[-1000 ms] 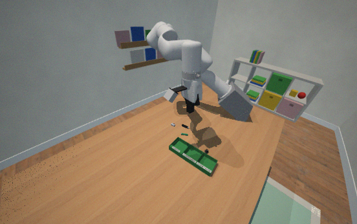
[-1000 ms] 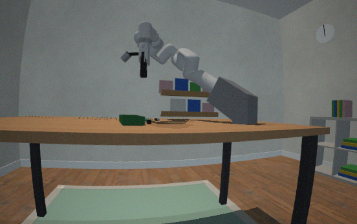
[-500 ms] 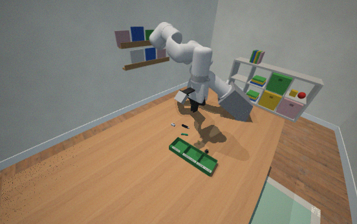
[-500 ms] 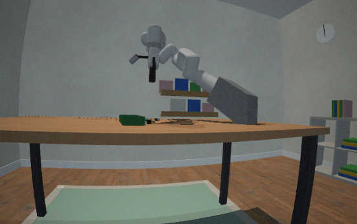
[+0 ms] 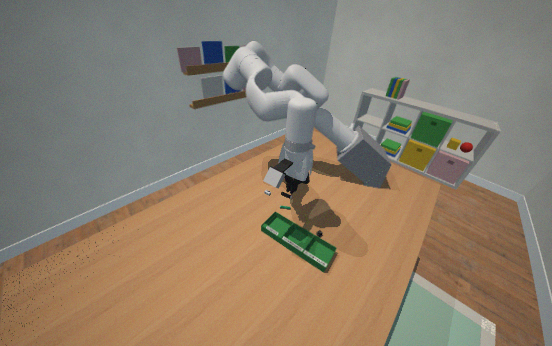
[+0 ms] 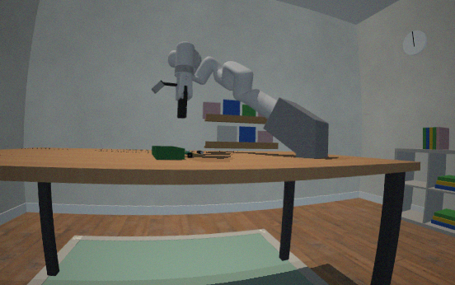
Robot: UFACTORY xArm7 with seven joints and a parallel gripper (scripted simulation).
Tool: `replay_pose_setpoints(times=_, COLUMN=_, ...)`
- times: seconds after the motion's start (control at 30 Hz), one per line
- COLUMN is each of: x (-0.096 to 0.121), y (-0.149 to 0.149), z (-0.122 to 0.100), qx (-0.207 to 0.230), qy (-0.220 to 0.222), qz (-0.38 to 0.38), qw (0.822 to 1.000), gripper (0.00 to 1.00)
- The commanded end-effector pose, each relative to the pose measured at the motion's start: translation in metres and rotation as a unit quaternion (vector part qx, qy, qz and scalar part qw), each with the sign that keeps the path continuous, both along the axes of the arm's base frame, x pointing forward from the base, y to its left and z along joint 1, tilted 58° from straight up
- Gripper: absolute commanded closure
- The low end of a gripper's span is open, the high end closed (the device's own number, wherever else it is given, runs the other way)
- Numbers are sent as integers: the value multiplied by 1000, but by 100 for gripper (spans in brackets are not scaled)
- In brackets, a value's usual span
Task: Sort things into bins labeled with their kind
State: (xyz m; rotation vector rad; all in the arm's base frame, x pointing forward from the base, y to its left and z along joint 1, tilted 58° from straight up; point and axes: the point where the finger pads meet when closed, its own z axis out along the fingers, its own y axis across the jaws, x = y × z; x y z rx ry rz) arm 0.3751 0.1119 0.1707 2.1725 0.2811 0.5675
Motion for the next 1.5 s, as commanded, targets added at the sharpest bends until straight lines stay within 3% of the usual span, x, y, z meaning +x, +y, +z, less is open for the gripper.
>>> replay_pose_setpoints(times=0.0, x=33, y=-6, z=-8, qx=-1, qy=-1, qz=1, qw=1000, gripper=93)
replay_pose_setpoints(times=0.27, x=95, y=-23, z=-23, qx=0, qy=-1, qz=2, qw=1000, gripper=93)
replay_pose_setpoints(times=0.37, x=102, y=-25, z=-24, qx=0, qy=-1, qz=2, qw=1000, gripper=93)
replay_pose_setpoints(times=1.47, x=125, y=-56, z=-49, qx=-1, qy=0, qz=2, qw=1000, gripper=93)
